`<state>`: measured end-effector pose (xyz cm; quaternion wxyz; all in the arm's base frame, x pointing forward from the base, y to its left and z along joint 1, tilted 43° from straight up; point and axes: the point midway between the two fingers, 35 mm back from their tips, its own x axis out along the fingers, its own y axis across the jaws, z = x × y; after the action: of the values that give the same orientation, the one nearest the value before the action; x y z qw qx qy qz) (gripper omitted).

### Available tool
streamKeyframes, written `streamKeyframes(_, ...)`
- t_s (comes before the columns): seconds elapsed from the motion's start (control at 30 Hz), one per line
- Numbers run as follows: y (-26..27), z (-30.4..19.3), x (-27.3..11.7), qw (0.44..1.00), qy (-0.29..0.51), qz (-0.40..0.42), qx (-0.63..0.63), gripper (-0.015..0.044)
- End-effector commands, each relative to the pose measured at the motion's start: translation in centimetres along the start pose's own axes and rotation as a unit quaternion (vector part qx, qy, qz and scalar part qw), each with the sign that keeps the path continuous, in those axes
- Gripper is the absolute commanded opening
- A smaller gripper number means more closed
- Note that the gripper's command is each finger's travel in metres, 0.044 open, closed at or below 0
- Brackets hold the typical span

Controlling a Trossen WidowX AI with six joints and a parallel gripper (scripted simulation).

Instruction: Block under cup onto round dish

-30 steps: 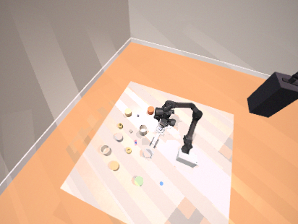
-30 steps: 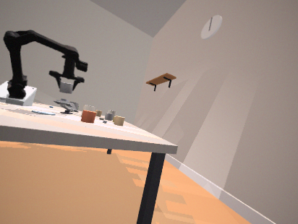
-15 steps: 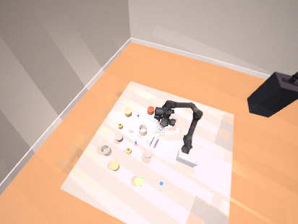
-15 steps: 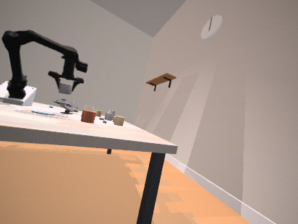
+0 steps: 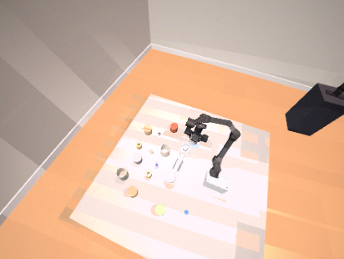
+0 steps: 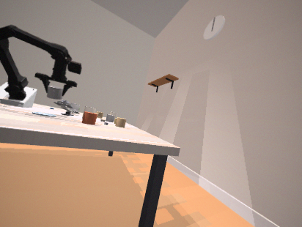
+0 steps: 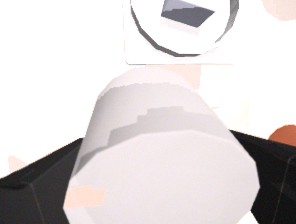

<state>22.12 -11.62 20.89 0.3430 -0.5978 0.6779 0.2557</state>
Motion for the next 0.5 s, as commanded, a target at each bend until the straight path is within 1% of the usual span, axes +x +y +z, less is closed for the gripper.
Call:
streamKeyframes(0.0, 1.1, -1.4, 0.4, 1.000, -0.003, -0.003, 0.004, 0.0000)
streamKeyframes(0.47, 6.3, -6.1, 2.5, 1.000, 0.010, 0.007, 0.018, 0.0000)
